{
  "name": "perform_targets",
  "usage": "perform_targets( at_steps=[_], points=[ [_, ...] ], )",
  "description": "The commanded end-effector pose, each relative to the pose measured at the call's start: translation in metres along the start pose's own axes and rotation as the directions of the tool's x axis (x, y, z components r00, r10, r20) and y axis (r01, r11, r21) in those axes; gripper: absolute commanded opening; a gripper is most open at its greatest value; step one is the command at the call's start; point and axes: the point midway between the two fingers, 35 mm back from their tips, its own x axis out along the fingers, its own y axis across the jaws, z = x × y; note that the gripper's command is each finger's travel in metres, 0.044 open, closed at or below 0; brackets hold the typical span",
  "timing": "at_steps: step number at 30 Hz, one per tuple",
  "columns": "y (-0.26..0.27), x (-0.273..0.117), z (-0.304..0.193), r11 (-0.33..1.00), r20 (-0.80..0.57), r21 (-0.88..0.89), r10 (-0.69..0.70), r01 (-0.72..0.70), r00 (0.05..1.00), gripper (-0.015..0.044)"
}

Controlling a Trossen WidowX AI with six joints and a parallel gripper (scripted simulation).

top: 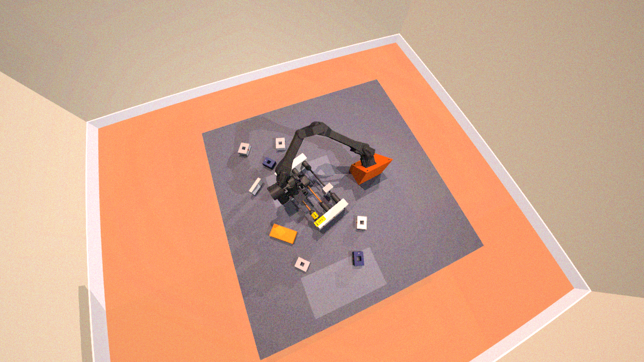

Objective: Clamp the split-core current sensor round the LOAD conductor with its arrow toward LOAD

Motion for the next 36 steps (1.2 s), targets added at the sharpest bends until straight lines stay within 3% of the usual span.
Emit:
perform_targets(
  at_steps=[1, 36],
  points=[
    [-0.0002, -0.0012, 0.0003, 1.000, 0.000, 0.000, -0.001, 0.001, 1.000, 0.0000],
    [0.0001, -0.0050, 0.0001, 1.000, -0.001, -0.002, -0.011, 0.010, 1.000, 0.0000]
  ],
)
